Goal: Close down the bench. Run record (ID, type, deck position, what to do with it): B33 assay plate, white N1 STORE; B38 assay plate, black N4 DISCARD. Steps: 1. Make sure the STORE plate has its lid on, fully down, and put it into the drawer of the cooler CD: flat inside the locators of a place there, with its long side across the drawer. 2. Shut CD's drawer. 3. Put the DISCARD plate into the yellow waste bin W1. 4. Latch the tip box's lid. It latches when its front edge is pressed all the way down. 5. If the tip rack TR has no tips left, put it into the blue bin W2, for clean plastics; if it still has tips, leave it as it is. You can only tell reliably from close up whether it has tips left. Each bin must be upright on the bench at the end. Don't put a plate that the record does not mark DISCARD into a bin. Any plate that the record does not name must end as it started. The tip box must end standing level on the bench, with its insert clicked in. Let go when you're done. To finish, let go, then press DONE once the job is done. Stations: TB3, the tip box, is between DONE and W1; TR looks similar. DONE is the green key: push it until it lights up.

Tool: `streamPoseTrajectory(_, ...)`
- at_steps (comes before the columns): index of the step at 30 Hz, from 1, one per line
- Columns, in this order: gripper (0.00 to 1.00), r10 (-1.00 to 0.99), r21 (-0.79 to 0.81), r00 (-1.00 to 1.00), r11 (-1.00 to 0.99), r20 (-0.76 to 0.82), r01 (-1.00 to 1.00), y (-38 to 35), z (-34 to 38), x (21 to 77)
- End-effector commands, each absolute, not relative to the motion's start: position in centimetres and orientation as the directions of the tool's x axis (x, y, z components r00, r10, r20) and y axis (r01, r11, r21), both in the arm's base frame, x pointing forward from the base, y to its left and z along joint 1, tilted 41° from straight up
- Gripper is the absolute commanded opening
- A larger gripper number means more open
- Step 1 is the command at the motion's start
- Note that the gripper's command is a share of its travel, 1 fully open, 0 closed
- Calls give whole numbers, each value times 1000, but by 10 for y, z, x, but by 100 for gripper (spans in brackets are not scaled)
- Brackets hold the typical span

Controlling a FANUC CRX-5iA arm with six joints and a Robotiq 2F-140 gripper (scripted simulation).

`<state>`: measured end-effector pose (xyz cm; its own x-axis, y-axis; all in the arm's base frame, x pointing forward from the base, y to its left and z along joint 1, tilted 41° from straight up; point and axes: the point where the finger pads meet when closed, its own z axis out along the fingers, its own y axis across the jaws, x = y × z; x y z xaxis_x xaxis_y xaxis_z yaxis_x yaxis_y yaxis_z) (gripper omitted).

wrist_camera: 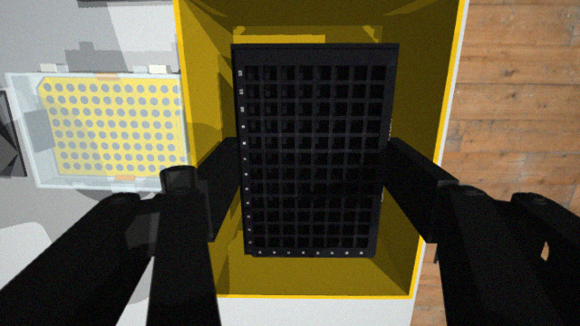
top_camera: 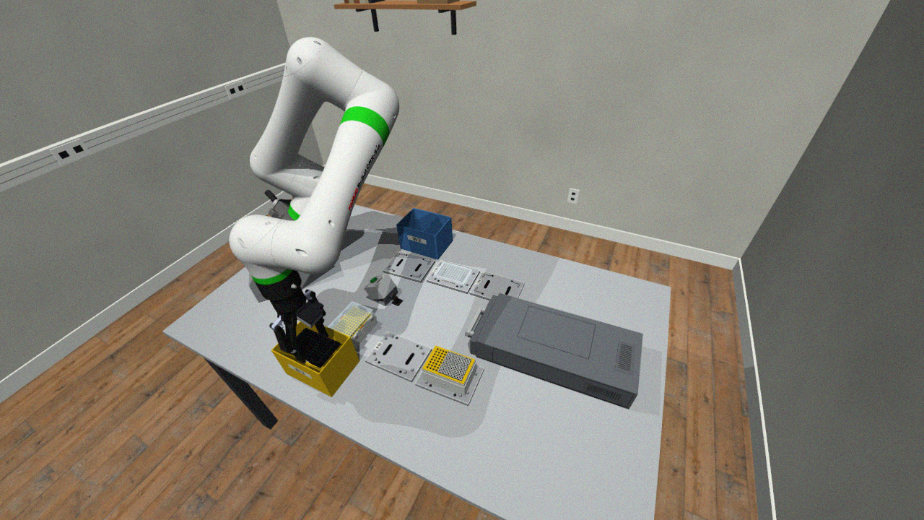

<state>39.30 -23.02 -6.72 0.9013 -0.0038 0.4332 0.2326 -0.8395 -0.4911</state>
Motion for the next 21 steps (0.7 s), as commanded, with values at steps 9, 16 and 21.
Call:
streamPoseTrajectory(9,10,-4,-490,901,-840,434,232,-231,-67,393)
streamPoseTrajectory(16,10,-4,-490,901,-840,434,232,-231,-67,393)
streamPoseTrajectory(21,70,-4,-490,901,-840,434,232,-231,-67,393)
